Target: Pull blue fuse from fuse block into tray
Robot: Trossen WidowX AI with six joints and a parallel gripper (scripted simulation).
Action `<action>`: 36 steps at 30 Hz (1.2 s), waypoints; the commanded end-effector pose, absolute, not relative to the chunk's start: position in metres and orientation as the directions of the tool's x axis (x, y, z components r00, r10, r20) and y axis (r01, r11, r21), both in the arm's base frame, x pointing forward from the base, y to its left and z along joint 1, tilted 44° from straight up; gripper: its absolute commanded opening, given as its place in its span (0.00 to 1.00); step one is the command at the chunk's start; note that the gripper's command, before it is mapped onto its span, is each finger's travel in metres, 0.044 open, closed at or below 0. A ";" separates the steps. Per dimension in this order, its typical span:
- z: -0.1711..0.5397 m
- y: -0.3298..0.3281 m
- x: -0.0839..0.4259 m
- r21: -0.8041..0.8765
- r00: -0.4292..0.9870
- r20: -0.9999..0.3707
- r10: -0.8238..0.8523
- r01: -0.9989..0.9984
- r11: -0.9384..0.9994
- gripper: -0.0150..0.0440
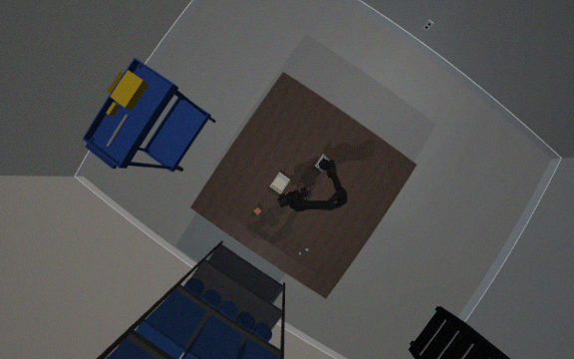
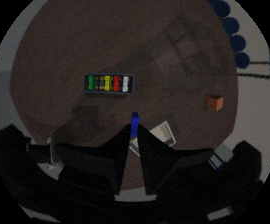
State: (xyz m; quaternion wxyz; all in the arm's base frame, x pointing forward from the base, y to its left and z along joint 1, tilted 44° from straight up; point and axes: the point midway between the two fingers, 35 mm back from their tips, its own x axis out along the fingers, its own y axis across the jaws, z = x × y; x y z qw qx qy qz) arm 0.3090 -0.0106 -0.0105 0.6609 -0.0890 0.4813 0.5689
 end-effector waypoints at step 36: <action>-0.113 -0.088 0.311 0.429 -0.113 -0.735 0.669 -0.842 0.328 0.25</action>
